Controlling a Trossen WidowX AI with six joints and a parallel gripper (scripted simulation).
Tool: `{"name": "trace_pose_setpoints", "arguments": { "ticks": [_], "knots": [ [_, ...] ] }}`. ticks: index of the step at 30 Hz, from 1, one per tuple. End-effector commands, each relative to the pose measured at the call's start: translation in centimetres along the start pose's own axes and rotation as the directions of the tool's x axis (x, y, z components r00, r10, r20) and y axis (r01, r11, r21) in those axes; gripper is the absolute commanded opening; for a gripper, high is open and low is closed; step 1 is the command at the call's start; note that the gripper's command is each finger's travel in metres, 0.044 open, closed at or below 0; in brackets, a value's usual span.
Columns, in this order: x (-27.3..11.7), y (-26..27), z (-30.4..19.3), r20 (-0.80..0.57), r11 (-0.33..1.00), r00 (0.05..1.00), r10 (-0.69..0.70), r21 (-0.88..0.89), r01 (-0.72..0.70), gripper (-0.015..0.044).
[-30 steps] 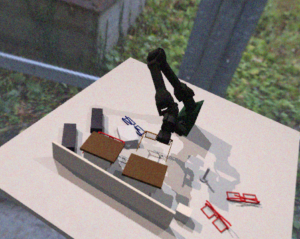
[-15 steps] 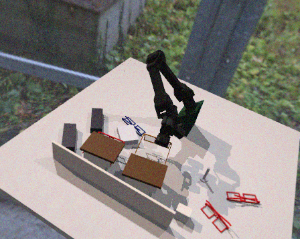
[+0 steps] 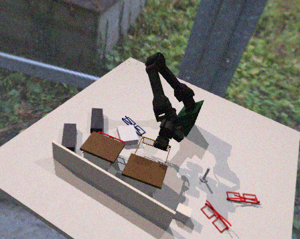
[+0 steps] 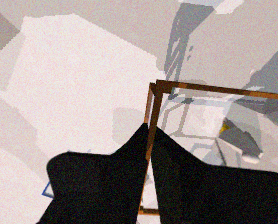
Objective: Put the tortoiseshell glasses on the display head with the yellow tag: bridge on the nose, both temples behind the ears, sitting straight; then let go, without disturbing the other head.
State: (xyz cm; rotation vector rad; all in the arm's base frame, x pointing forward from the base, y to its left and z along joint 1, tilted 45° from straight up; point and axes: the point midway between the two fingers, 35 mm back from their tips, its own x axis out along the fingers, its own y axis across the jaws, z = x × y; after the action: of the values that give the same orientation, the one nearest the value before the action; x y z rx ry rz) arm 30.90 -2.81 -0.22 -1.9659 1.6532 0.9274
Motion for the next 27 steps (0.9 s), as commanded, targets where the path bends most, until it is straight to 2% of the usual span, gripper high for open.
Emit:
{"name": "trace_pose_setpoints", "arguments": {
  "ticks": [1, 27],
  "knots": [
    [0.1, -0.5, 0.0, -0.006, 1.000, 1.000, 0.002, -0.007, -0.002, 0.0000],
    [0.0, -4.4, -0.1, -0.006, 1.000, 1.000, 0.000, -0.005, 0.000, 0.0000]
  ]
}}
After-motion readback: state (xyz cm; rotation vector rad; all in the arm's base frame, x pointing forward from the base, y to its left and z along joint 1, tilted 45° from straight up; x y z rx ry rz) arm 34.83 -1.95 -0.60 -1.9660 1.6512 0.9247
